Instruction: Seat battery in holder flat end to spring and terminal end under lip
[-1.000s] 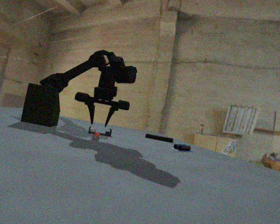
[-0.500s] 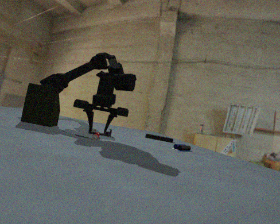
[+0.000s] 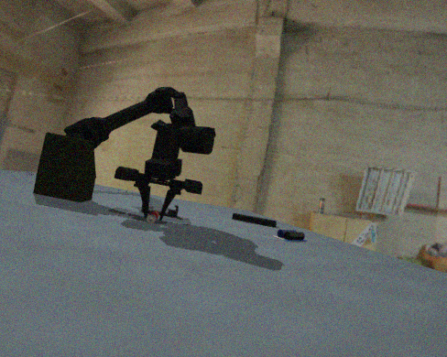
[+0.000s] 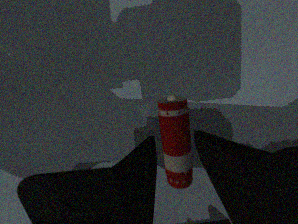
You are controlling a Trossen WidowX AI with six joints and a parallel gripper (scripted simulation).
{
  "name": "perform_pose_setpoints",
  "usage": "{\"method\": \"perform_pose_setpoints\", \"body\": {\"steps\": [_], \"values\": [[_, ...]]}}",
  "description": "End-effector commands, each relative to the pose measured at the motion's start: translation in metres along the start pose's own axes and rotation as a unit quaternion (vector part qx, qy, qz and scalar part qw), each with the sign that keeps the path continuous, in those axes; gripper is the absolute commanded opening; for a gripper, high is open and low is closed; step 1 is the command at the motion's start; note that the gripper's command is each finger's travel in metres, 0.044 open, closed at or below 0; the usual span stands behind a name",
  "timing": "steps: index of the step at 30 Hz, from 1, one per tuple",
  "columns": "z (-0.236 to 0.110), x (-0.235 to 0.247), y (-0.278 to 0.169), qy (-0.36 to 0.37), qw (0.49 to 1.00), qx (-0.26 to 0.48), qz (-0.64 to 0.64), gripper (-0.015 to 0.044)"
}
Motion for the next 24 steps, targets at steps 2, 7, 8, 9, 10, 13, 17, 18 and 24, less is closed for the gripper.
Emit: {"method": "perform_pose_setpoints", "body": {"steps": [2,7,8,9,10,13,17,18,24], "values": [[0.002,-0.001,0.0,0.0,1.0,0.003,0.002,0.0096],[0.002,-0.001,0.0,0.0,1.0,0.003,0.002,0.0063],[0.002,-0.001,0.0,0.0,1.0,0.003,0.002,0.0059],[0.002,-0.001,0.0,0.0,1.0,0.003,0.002,0.0059],[0.0,0.0,0.0,0.0,1.0,0.003,0.002,0.0059],[-0.023,0.001,0.001,0.0,1.0,0.001,0.003,0.0059],[-0.049,0.0,0.001,0.0,1.0,0.001,0.002,0.0059],[-0.049,0.0,0.001,0.0,1.0,0.001,0.002,0.0059],[-0.053,0.003,-0.011,0.0,0.996,0.002,-0.094,0.0059]]}}
Point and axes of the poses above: the point midway between the two fingers, 35 mm back from their tips, its own z axis out along the fingers, its own x axis across the jaws, y = z × x, the point moved 10 cm from there along -z, back along the fingers, and after that the axes turned 4 degrees about -z, right-handed, at the moved point
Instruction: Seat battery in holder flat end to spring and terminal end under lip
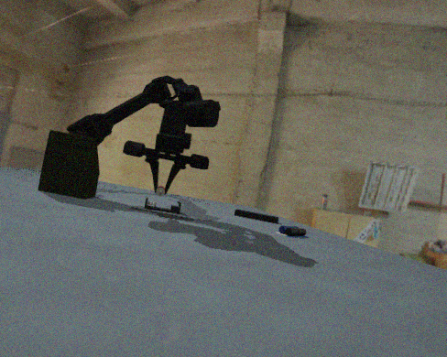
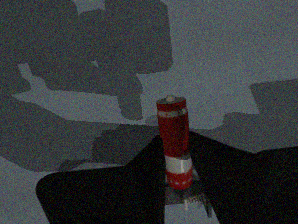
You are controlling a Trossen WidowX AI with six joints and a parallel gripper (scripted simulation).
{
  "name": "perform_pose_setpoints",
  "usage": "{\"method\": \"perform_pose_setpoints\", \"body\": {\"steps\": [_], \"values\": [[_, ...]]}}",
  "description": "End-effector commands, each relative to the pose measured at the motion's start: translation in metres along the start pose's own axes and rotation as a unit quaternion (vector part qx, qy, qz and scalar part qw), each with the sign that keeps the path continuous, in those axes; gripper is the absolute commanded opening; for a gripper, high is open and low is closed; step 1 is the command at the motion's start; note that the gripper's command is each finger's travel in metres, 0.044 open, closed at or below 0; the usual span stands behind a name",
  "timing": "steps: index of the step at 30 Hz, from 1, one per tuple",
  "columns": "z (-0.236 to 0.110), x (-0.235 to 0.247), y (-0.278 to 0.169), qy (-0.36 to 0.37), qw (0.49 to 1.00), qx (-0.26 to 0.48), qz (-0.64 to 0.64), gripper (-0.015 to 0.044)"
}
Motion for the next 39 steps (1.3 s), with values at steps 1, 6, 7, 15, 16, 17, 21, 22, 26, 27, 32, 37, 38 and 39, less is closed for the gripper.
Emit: {"method": "perform_pose_setpoints", "body": {"steps": [1,6,7,15,16,17,21,22,26,27,32,37,38,39], "values": [[-0.003,0.005,-0.012,-0.002,0.997,-0.001,-0.078,0.0059],[-0.009,0.011,-0.03,-0.002,0.976,-0.001,-0.216,0.0059],[-0.01,0.012,-0.033,-0.002,0.97,-0.001,-0.243,0.0059],[-0.017,0.018,-0.063,-0.002,0.891,-0.001,-0.453,0.0059],[-0.017,0.018,-0.067,-0.002,0.878,-0.001,-0.478,0.0059],[-0.018,0.019,-0.07,-0.002,0.864,-0.001,-0.503,0.0059],[-0.021,0.021,-0.086,-0.002,0.802,-0.001,-0.597,0.0059],[-0.022,0.021,-0.089,-0.002,0.785,-0.001,-0.619,0.0059],[-0.024,0.022,-0.104,-0.002,0.714,-0.001,-0.7,0.0059],[-0.024,0.022,-0.106,-0.002,0.704,-0.001,-0.71,0.0059],[-0.023,0.022,-0.106,-0.004,0.702,-0.002,-0.712,0.0059],[-0.014,0.019,-0.105,0.009,0.704,-0.025,-0.71,0.0059],[-0.012,0.018,-0.105,0.012,0.704,-0.03,-0.71,0.0059],[-0.01,0.018,-0.104,0.015,0.704,-0.035,-0.709,0.0059]]}}
Point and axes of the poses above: the point midway between the two fingers, 35 mm back from their tips, its own z axis out along the fingers, its own x axis across the jaws, y = z × x, the point moved 10 cm from there along -z, back along the fingers, and after that the axes turned 4 degrees about -z, right-handed, at the moved point
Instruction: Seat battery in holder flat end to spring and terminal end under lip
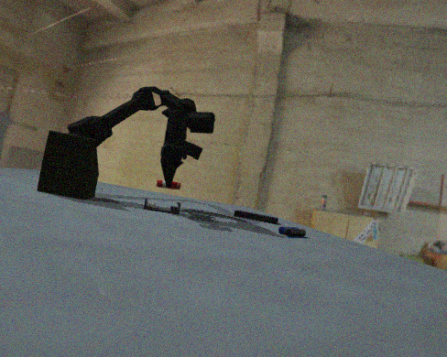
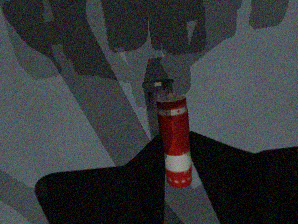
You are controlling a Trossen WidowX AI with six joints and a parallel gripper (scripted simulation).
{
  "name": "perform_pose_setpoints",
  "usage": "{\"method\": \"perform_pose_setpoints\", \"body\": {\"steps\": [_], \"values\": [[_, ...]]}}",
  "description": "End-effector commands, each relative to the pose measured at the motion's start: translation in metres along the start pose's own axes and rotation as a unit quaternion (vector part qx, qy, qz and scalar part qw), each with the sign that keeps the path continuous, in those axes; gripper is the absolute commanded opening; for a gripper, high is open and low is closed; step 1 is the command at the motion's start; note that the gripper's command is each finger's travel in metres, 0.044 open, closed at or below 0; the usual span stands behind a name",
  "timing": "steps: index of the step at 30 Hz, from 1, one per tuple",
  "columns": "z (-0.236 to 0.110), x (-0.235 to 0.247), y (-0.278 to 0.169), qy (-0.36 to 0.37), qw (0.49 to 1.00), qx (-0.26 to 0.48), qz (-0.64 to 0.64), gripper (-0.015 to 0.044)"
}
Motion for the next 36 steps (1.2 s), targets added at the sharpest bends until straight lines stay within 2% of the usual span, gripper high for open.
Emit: {"method": "perform_pose_setpoints", "body": {"steps": [1,17,36], "values": [[0.006,0.002,-0.003,-0.002,1.0,-0.018,0.0,0.0059],[0.032,0.009,-0.018,-0.015,0.995,-0.1,0.006,0.0059],[0.043,0.008,-0.027,-0.026,0.99,-0.139,0.009,0.0059]]}}
Point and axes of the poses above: the point midway between the two fingers, 35 mm back from their tips, its own z axis out along the fingers, its own x axis across the jaws, y = z × x, the point moved 10 cm from there along -z, back along the fingers, and after that the axes turned 4 degrees about -z, right-handed, at the moved point
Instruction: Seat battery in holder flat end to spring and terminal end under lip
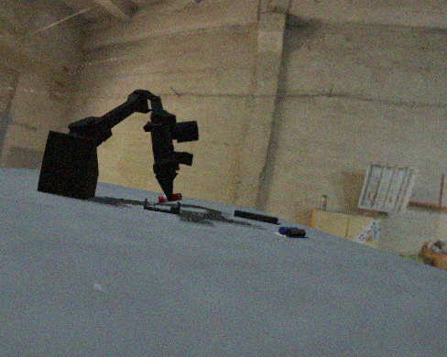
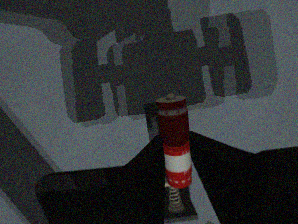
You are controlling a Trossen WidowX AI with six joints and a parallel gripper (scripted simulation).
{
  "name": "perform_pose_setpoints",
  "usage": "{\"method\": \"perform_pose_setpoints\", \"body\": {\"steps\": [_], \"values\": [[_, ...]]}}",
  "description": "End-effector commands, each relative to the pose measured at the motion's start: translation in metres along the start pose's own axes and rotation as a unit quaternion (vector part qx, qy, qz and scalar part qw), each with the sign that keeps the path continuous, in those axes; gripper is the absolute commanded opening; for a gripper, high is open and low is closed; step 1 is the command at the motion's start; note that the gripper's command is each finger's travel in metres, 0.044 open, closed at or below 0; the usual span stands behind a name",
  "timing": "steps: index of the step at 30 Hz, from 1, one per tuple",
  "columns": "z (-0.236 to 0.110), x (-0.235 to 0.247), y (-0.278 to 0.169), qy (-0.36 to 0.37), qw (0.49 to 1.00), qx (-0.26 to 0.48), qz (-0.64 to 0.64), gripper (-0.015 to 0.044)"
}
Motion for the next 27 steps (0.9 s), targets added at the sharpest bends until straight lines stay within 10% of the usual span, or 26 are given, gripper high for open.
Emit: {"method": "perform_pose_setpoints", "body": {"steps": [1,27], "values": [[0.002,0.0,-0.003,-0.003,1.0,-0.007,0.001,0.0059],[0.008,0.004,-0.024,-0.01,0.997,-0.074,0.006,0.0059]]}}
Point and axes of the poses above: the point midway between the two fingers, 35 mm back from their tips, its own z axis out along the fingers, its own x axis across the jaws, y = z × x, the point moved 10 cm from there along -z, back along the fingers, and after that the axes turned 4 degrees about -z, right-handed, at the moved point
